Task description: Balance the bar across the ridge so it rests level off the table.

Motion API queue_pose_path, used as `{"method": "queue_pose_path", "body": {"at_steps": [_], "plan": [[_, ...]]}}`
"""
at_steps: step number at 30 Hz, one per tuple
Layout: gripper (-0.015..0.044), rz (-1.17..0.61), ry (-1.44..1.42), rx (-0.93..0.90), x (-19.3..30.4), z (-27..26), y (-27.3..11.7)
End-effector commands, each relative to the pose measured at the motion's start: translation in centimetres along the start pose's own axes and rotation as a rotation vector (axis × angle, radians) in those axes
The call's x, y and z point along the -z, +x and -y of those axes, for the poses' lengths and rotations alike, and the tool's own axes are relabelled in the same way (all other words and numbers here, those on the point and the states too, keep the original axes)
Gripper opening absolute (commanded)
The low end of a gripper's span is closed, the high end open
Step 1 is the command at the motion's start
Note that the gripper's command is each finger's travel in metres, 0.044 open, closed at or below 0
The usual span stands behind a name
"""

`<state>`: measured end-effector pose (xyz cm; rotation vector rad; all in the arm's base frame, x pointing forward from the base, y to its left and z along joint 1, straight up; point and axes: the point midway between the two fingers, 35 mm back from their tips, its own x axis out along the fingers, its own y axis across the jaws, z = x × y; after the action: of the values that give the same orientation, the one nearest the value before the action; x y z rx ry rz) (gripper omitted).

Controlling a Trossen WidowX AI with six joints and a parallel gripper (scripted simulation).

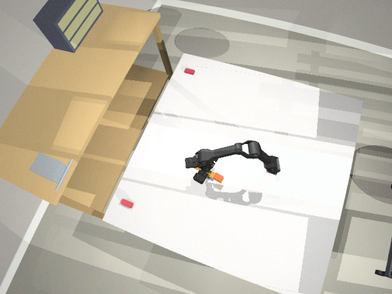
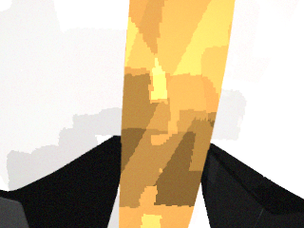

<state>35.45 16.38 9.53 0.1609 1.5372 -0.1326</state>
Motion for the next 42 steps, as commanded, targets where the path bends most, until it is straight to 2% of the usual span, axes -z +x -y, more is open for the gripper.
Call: {"method": "queue_pose_path", "body": {"at_steps": [1,42], "plan": [[0.0,-0.001,0.004,0.002,-0.01,0.02,0.26],[0.0,0.001,0.001,-0.001,-0.06,-0.02,0.01]]}}
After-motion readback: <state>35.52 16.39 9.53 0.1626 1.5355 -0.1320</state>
